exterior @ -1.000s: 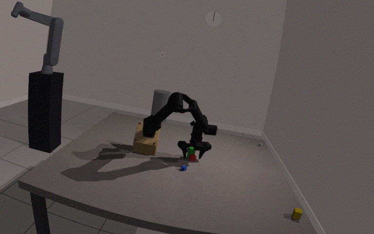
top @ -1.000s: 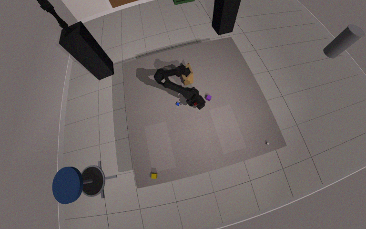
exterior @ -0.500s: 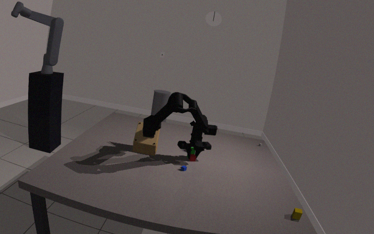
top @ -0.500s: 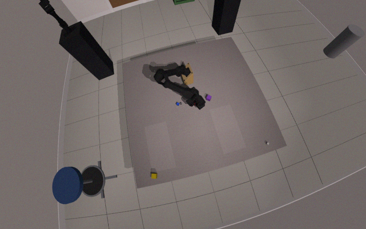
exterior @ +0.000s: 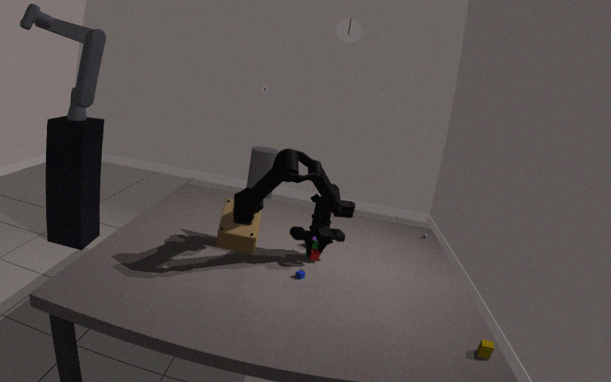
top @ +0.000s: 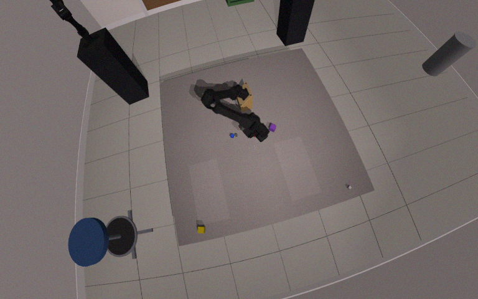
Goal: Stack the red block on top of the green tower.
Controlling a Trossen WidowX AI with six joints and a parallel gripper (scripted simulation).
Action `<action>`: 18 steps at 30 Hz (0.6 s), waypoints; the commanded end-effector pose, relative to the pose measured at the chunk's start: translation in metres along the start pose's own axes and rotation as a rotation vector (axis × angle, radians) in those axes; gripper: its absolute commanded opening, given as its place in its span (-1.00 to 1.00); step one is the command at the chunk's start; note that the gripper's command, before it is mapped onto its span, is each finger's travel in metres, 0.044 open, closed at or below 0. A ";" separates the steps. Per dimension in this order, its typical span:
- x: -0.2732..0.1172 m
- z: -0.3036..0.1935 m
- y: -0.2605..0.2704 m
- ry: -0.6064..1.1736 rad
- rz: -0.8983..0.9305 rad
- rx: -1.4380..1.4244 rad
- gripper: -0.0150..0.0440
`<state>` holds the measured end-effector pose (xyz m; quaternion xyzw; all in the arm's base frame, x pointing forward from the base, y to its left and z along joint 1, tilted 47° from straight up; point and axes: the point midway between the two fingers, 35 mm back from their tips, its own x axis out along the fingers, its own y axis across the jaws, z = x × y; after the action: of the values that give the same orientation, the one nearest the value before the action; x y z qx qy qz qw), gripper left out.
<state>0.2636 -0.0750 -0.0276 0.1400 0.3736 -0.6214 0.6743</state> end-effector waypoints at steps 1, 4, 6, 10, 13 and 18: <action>-0.020 0.001 0.003 0.001 0.018 0.009 -0.49; -0.036 0.001 0.003 0.001 0.018 0.009 -0.49; -0.046 0.001 0.003 0.002 0.018 0.009 -0.49; -0.066 0.001 0.003 0.003 0.018 0.009 -0.49; -0.081 0.001 0.002 0.003 0.018 0.009 -0.49; -0.105 0.001 0.002 0.004 0.018 0.008 -0.49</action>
<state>0.2697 -0.0099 0.0314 0.1417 0.3730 -0.6186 0.6768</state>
